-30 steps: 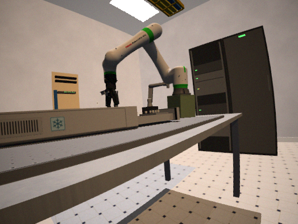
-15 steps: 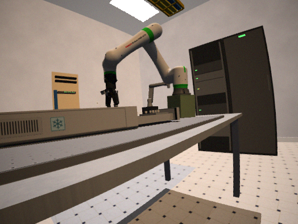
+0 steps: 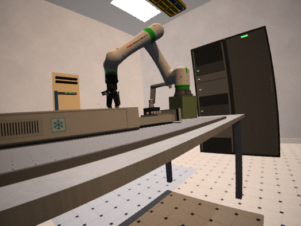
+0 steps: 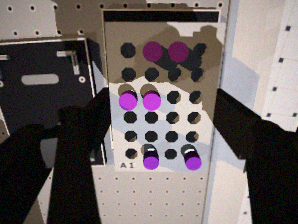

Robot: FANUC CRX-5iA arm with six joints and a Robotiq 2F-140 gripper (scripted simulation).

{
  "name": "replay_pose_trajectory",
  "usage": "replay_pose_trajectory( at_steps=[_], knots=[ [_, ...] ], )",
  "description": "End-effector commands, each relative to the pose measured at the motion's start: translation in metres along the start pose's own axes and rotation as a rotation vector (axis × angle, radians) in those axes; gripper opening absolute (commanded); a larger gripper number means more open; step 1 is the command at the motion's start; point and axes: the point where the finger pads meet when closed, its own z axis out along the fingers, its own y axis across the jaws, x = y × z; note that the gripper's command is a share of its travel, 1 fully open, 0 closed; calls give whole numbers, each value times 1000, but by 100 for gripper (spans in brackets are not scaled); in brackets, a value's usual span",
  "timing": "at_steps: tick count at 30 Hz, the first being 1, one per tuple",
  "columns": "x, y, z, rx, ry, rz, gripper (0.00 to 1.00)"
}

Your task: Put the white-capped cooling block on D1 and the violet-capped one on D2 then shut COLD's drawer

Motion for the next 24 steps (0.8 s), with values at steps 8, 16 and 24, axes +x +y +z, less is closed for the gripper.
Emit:
replay_pose_trajectory(
  at_steps=[8,16,24],
  knots=[
    [1,1,0,-2,2,-1,10],
    [1,1,1,-2,2,-1,10],
    [1,1,2,-2,2,-1,10]
  ],
)
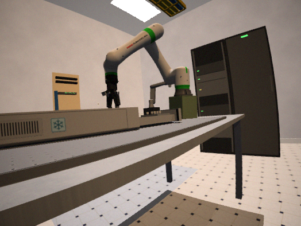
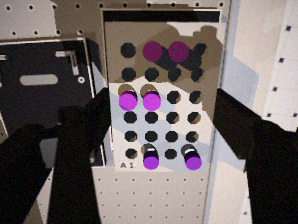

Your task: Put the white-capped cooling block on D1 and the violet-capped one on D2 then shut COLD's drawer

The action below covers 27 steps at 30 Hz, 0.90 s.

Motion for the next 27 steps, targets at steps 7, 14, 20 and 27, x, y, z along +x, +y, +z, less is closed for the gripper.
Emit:
replay_pose_trajectory(
  at_steps=[7,14,20,27],
  knots=[
    [1,1,0,-2,2,0,10],
    [1,1,1,-2,2,0,10],
    [1,1,2,-2,2,0,10],
    [1,1,2,-2,2,0,10]
  ],
)
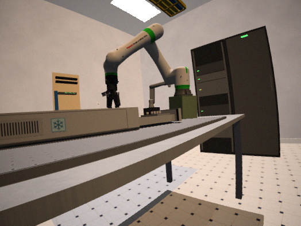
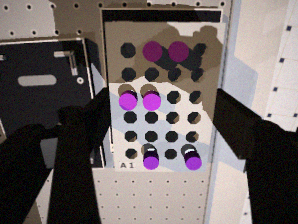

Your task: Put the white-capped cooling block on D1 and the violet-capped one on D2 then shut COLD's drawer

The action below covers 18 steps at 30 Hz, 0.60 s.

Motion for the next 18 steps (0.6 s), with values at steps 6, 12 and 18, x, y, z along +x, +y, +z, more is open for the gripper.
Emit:
replay_pose_trajectory(
  at_steps=[6,12,18],
  knots=[
    [1,1,0,-2,2,0,10],
    [1,1,1,-2,2,0,10],
    [1,1,2,-1,2,0,10]
  ],
)
